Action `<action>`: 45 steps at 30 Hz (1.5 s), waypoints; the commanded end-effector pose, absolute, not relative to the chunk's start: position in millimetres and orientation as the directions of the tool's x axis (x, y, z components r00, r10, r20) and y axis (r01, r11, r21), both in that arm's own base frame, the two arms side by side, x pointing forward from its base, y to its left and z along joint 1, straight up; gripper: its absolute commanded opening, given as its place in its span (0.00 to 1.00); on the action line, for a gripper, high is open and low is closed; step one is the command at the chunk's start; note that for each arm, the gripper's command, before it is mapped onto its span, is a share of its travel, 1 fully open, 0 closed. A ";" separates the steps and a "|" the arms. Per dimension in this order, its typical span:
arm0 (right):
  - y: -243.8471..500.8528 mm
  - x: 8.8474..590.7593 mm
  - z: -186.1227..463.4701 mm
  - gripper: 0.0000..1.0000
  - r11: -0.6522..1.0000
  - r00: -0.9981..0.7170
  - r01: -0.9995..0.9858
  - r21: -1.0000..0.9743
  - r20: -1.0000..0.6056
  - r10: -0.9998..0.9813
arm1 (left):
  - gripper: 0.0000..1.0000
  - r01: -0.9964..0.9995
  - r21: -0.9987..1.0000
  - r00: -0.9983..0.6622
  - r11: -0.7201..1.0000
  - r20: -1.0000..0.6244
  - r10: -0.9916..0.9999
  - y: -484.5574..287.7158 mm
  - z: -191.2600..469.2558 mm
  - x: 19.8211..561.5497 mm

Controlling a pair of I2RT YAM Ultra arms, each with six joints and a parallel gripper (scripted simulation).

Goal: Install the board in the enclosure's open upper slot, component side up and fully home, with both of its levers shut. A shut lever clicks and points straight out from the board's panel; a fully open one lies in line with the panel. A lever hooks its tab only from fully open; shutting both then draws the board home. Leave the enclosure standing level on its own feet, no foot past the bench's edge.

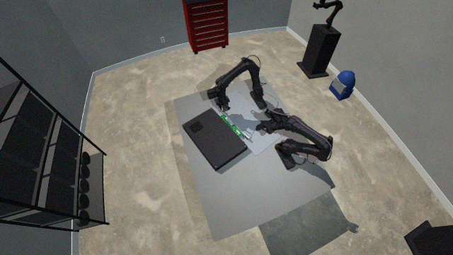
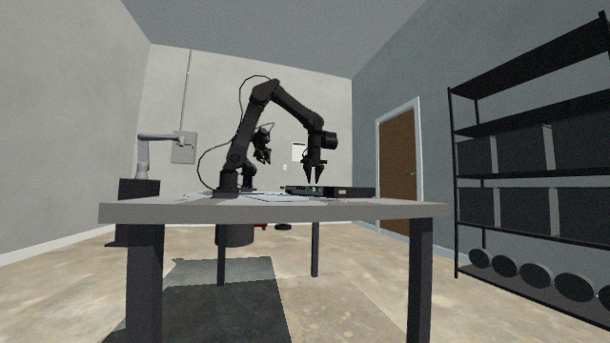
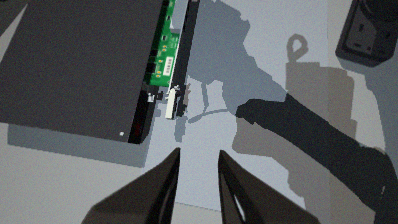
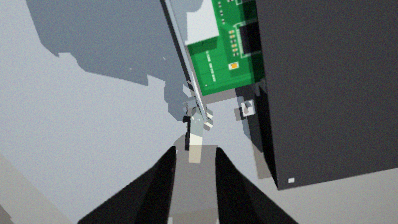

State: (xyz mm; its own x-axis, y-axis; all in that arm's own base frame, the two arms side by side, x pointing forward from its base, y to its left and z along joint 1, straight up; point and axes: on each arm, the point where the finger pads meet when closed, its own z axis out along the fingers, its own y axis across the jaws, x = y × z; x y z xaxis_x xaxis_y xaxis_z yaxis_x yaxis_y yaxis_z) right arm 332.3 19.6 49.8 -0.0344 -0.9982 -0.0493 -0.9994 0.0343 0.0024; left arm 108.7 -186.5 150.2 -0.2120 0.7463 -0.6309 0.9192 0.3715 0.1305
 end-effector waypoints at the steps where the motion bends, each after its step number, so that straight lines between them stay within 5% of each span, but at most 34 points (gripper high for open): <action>1: 3.5 335.0 53.9 0.32 0.082 -0.082 -0.996 -0.044 0.001 -0.997 | 0.32 0.929 0.145 -0.213 0.340 -0.540 0.814 -196.1 150.2 123.2; 10: 2.4 332.3 52.6 0.32 0.088 -0.088 -0.995 -0.037 -0.007 -0.996 | 0.32 0.945 0.096 -0.284 0.314 -0.241 0.928 -218.6 103.0 164.9; 23: 2.2 329.9 52.5 0.32 0.087 -0.087 -0.996 -0.027 -0.006 -0.996 | 0.32 0.950 0.027 -0.312 0.312 -0.029 0.950 -226.2 50.7 192.9; 45: 1.3 331.2 33.7 0.32 0.080 -0.080 -0.996 -0.024 -0.006 -0.997 | 0.32 0.948 0.019 -0.318 0.318 -0.007 0.948 -229.6 21.1 199.1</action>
